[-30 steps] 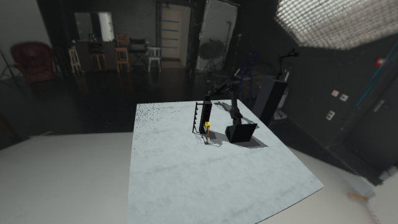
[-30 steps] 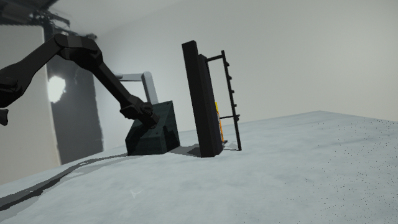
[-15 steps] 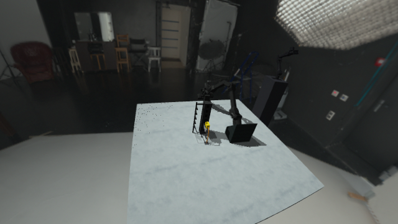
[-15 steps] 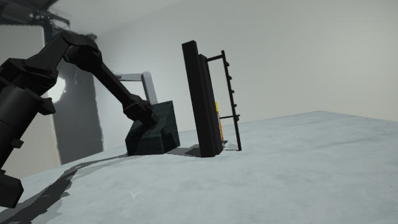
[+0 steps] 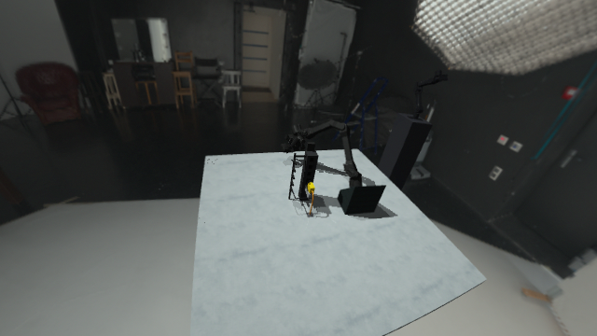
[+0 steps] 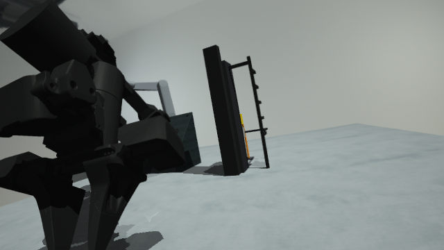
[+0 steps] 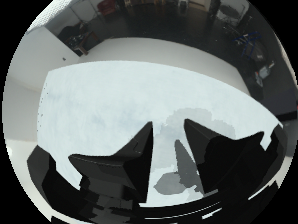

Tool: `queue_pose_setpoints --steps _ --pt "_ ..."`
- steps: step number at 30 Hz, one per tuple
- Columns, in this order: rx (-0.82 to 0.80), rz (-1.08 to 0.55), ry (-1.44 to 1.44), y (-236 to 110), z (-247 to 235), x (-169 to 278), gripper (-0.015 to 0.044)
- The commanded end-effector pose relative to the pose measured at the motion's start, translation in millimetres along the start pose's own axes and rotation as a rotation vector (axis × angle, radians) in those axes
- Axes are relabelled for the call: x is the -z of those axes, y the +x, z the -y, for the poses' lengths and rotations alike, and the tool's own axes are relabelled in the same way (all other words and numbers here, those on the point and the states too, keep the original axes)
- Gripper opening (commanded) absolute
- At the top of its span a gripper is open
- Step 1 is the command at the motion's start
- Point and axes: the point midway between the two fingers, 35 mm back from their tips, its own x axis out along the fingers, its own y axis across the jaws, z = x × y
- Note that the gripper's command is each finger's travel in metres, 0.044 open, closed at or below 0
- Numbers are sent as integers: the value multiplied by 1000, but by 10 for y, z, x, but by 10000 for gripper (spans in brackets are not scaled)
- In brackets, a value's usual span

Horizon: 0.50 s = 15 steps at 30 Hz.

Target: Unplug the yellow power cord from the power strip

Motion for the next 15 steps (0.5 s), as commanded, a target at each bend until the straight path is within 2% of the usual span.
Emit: queue_pose_setpoints --steps 1,15 --pt "-72 -26 -55 -87 -373 101 160" --pt "-366 -85 -273 -770 -1730 500 160"
